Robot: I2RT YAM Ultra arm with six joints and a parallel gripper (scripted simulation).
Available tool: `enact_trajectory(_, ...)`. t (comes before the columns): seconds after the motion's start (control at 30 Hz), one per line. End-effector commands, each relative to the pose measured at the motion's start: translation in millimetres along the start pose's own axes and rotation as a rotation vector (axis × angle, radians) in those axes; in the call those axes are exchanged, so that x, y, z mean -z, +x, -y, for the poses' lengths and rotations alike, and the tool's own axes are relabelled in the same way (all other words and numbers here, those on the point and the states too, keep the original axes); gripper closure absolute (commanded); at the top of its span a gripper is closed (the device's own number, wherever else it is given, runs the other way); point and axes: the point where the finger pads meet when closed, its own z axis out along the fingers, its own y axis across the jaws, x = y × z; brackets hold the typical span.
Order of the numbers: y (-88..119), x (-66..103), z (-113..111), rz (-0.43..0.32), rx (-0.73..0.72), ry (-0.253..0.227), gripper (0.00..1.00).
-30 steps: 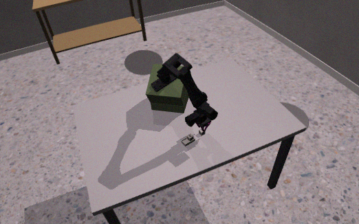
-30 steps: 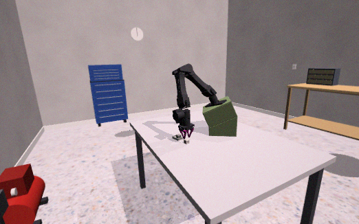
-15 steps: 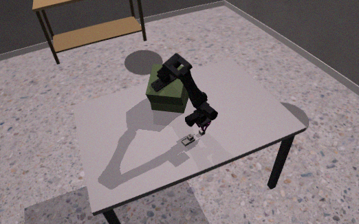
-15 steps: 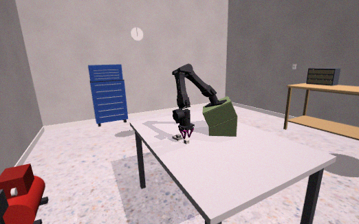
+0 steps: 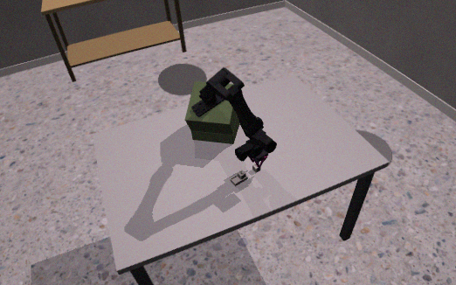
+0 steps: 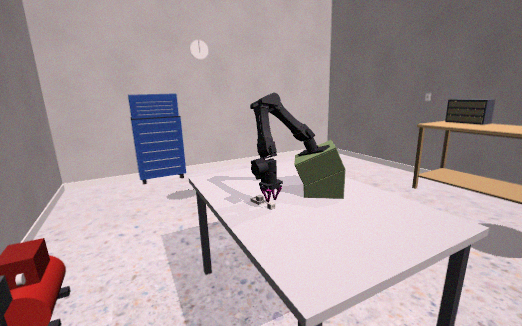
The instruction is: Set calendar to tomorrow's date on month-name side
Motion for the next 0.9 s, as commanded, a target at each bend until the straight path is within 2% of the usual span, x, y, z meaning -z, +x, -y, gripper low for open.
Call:
enact_trajectory(0.0,0.5,2.2,-5.1,-0.001,0.0,-0.01,0.55)
enact_trajectory(0.37,0.5,0.6,-5.1,-0.001,0.0,-0.01,0.55)
enact_trajectory(0.87,0.4,-18.6,-5.2,0.0,0.0,-0.01,0.55)
